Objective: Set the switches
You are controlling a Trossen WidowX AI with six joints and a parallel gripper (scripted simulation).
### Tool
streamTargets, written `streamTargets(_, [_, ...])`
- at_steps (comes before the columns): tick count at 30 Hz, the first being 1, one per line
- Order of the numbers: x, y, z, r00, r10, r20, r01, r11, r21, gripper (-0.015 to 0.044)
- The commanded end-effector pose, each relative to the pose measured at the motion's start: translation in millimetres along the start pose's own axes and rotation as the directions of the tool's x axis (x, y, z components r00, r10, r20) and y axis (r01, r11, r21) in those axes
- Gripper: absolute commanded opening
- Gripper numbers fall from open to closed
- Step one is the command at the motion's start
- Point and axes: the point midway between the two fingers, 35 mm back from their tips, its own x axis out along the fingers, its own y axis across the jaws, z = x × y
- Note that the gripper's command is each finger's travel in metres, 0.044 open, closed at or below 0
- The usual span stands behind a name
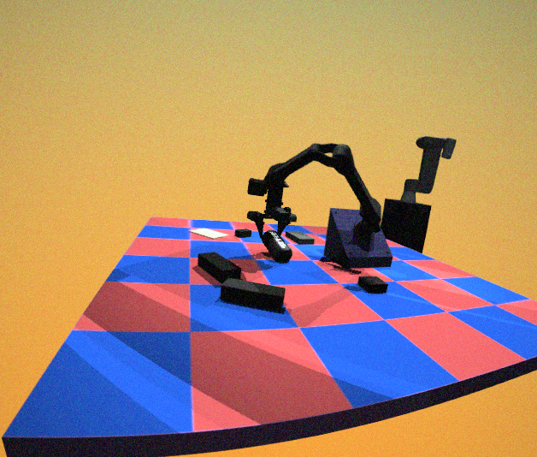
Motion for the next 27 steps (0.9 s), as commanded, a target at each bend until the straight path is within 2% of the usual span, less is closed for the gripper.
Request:
streamTargets(1, [4.2,0.4,0.8,1.000,0.000,0.010,0.000,1.000,0.008,0.0338])
streamTargets(27, [24.1,0.4,-1.3,1.000,-0.001,0.011,0.000,1.000,0.008,0.0338])
